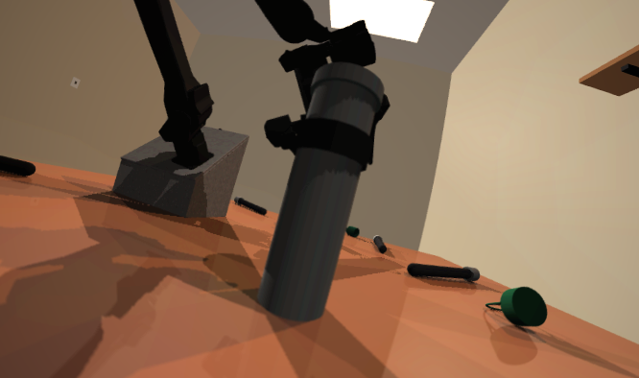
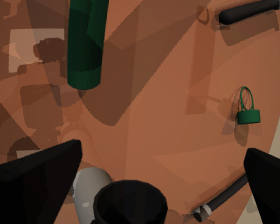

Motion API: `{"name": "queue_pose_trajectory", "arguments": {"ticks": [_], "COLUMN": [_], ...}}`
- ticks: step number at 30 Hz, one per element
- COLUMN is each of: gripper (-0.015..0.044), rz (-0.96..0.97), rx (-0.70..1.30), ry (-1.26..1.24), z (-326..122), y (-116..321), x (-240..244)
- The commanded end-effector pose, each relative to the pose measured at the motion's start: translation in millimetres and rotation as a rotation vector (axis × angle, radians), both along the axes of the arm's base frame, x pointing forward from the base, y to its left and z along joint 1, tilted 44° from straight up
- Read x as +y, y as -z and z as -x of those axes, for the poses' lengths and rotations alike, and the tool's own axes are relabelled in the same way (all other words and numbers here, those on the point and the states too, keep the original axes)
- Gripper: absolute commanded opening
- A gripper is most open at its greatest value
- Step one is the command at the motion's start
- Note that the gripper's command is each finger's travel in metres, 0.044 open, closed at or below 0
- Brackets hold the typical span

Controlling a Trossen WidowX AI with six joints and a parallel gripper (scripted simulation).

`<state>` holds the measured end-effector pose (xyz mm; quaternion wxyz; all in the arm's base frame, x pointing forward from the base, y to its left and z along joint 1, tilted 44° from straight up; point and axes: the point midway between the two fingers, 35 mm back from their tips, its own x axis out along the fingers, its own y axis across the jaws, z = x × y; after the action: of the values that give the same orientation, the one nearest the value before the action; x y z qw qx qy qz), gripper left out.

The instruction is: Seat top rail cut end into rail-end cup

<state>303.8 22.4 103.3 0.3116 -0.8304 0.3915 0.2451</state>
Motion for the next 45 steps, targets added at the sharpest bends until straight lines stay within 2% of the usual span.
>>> {"name": "queue_pose_trajectory", "arguments": {"ticks": [1, 4, 25, 39, 45], "gripper": [0.0440, 0.0440, 0.0440, 0.0440, 0.0440], "rz": [0.002, -0.067, -0.866, -0.894, -0.993], "rx": [-0.005, -0.045, -0.702, -0.732, -0.918], "ry": [0.003, 0.061, 0.975, 1.015, 1.342], "z": [1, 1, 45, 47, 41], "y": [-1, 1, 13, 14, 34], "x": [6, 13, 145, 149, 139]}}
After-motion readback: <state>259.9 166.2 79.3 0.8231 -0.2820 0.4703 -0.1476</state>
